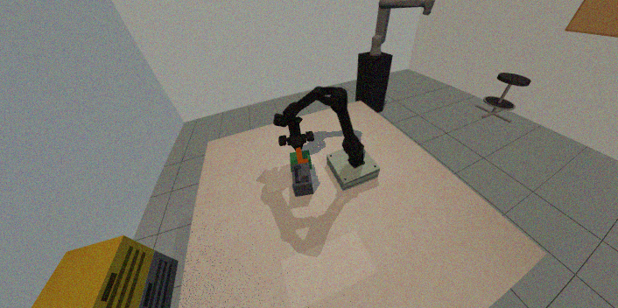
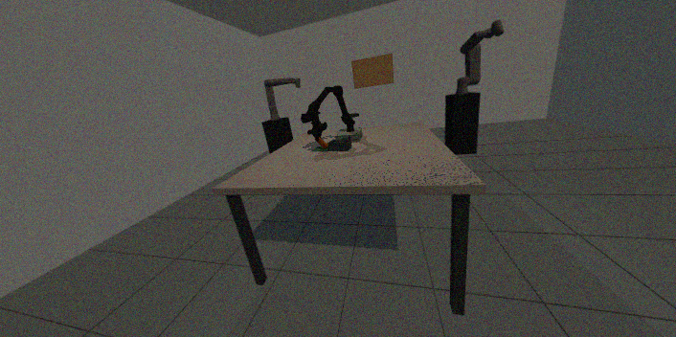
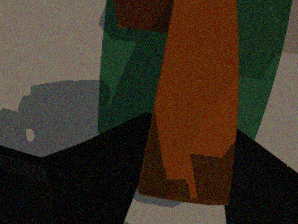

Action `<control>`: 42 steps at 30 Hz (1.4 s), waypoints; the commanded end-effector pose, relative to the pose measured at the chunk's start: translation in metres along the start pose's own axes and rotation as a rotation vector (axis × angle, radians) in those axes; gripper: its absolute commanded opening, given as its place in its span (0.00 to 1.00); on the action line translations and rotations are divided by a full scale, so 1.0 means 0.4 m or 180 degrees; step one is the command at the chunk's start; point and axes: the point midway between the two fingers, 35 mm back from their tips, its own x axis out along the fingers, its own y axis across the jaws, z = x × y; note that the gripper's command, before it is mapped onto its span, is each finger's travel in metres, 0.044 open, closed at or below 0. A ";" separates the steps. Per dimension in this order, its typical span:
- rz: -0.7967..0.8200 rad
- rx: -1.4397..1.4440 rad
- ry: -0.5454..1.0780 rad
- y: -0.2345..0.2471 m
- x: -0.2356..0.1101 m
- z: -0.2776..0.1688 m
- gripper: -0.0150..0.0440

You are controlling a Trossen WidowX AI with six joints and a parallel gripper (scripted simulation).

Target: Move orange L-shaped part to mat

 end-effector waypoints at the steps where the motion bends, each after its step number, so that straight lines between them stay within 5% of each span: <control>1: 0.0000 0.0000 0.0000 0.000 0.000 0.000 0.25; 11: 0.0000 0.0000 0.0000 -0.001 -0.006 0.000 0.70; 16: -0.0005 0.0009 -0.0004 -0.009 -0.114 -0.005 0.92; 21: -0.0007 0.0017 -0.0008 -0.001 -0.221 0.000 0.93; 42: -0.0024 0.0031 0.0019 -0.006 -0.214 -0.004 0.93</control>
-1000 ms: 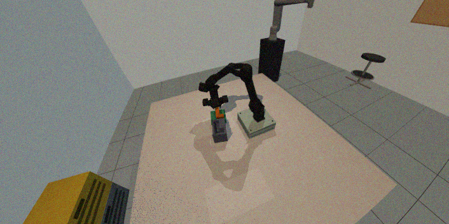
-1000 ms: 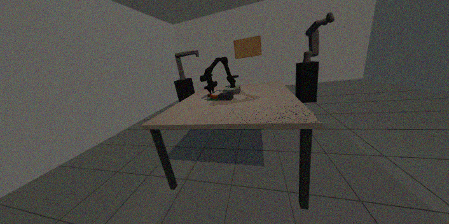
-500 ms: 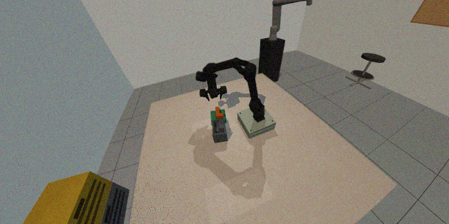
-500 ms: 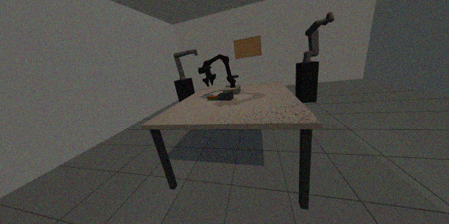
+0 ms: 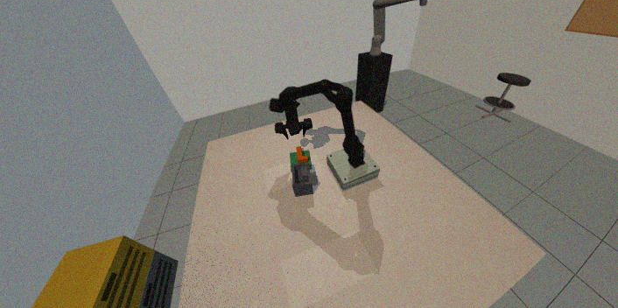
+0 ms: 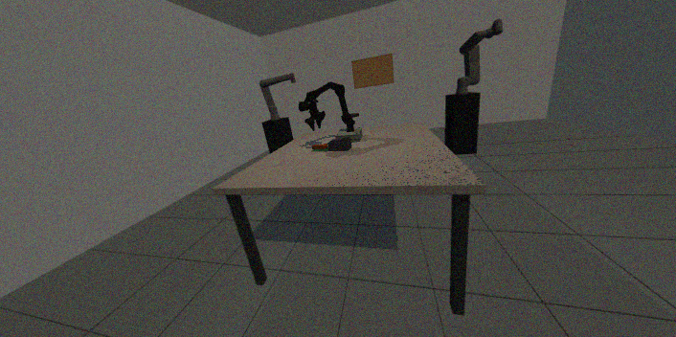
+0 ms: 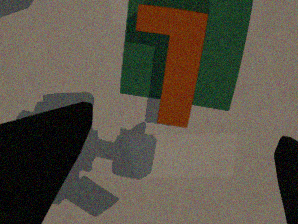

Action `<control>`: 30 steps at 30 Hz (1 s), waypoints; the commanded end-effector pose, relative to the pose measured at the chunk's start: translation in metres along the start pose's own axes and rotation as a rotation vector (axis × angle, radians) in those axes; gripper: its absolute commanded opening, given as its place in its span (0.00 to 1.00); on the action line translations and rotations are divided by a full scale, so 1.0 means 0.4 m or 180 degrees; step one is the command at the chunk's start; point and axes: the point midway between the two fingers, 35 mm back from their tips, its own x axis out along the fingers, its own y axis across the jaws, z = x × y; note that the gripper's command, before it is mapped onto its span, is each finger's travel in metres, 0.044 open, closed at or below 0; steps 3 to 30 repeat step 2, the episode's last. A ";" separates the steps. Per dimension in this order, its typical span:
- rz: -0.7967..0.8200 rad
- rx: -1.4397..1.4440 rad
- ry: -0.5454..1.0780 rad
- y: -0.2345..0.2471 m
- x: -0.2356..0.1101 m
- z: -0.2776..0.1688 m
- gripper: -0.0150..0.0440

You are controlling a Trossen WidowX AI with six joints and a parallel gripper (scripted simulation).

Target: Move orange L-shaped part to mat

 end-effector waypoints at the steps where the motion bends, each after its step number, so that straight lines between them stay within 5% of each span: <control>1: -0.0005 -0.0001 0.0003 -0.001 0.000 -0.001 0.93; 30: -0.0005 -0.0001 0.0003 -0.001 0.000 -0.001 0.93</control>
